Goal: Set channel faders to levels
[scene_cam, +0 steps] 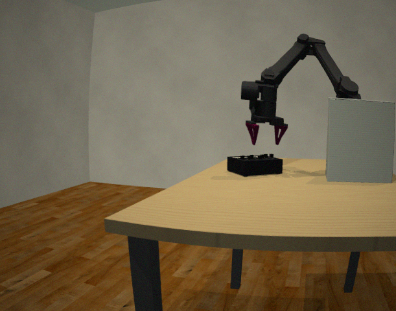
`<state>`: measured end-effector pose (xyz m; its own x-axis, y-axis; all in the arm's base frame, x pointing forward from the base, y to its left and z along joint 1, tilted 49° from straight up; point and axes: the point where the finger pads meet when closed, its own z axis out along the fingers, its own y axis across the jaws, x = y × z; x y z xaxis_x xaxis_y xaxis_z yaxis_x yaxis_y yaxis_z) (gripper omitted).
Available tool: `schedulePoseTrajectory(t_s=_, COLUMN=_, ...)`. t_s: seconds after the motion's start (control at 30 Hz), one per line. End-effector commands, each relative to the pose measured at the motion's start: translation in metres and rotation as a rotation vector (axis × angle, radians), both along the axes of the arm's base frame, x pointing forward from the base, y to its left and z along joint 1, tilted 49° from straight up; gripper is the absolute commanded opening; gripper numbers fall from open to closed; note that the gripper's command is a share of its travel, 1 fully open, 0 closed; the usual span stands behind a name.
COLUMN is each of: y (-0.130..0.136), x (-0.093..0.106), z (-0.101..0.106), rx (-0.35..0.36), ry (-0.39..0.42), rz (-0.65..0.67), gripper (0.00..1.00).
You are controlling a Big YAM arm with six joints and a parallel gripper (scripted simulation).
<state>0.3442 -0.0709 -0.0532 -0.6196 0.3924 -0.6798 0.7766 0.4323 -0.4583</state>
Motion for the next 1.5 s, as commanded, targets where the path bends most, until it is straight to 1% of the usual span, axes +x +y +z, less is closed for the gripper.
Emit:
schedulePoseTrajectory(t_s=0.0, y=0.001, x=0.006, z=0.000, rx=-0.008, ry=0.020, rz=0.011, gripper=1.00)
schedulePoseTrajectory(t_s=0.1, y=0.003, x=0.013, z=0.003, rx=-0.006, ry=0.044, rz=0.035, gripper=1.00)
schedulePoseTrajectory(t_s=0.2, y=0.006, x=0.020, z=0.014, rx=-0.006, ry=0.093, rz=0.086, gripper=1.00)
schedulePoseTrajectory(t_s=0.3, y=0.008, x=0.024, z=0.018, rx=-0.017, ry=0.207, rz=0.167, gripper=1.00)
schedulePoseTrajectory(t_s=0.43, y=0.013, x=0.030, z=0.027, rx=-0.036, ry=0.420, rz=0.319, gripper=1.00)
schedulePoseTrajectory(t_s=0.5, y=0.013, x=0.030, z=0.027, rx=-0.036, ry=0.420, rz=0.319, gripper=1.00)
schedulePoseTrajectory(t_s=0.53, y=0.011, x=0.020, z=0.024, rx=-0.043, ry=0.492, rz=0.365, gripper=1.00)
schedulePoseTrajectory(t_s=0.57, y=0.012, x=0.019, z=0.028, rx=-0.049, ry=0.576, rz=0.408, gripper=1.00)
schedulePoseTrajectory(t_s=0.6, y=0.017, x=0.036, z=0.036, rx=-0.054, ry=0.602, rz=0.448, gripper=1.00)
schedulePoseTrajectory(t_s=0.7, y=0.021, x=0.042, z=0.047, rx=-0.070, ry=0.750, rz=0.535, gripper=1.00)
schedulePoseTrajectory(t_s=0.77, y=0.022, x=0.050, z=0.054, rx=-0.081, ry=0.840, rz=0.597, gripper=1.00)
schedulePoseTrajectory(t_s=0.83, y=0.019, x=0.035, z=0.054, rx=-0.084, ry=0.940, rz=0.640, gripper=1.00)
schedulePoseTrajectory(t_s=0.9, y=0.021, x=0.037, z=0.061, rx=-0.089, ry=1.024, rz=0.691, gripper=1.00)
schedulePoseTrajectory(t_s=0.93, y=0.025, x=0.051, z=0.071, rx=-0.096, ry=1.062, rz=0.724, gripper=1.00)
schedulePoseTrajectory(t_s=0.97, y=0.027, x=0.058, z=0.076, rx=-0.101, ry=1.107, rz=0.756, gripper=1.00)
schedulePoseTrajectory(t_s=1.0, y=0.025, x=0.055, z=0.078, rx=-0.102, ry=1.161, rz=0.784, gripper=1.00)
schedulePoseTrajectory(t_s=1.07, y=0.025, x=0.055, z=0.078, rx=-0.102, ry=1.161, rz=0.784, gripper=1.00)
schedulePoseTrajectory(t_s=1.1, y=0.019, x=0.042, z=0.075, rx=-0.102, ry=1.271, rz=0.854, gripper=1.00)
schedulePoseTrajectory(t_s=1.17, y=0.021, x=0.044, z=0.081, rx=-0.107, ry=1.343, rz=0.907, gripper=1.00)
schedulePoseTrajectory(t_s=1.3, y=0.024, x=0.047, z=0.091, rx=-0.111, ry=1.518, rz=1.028, gripper=1.00)
schedulePoseTrajectory(t_s=1.33, y=0.025, x=0.051, z=0.095, rx=-0.114, ry=1.562, rz=1.061, gripper=1.00)
schedulePoseTrajectory(t_s=1.47, y=0.026, x=0.048, z=0.098, rx=-0.116, ry=1.730, rz=1.192, gripper=1.00)
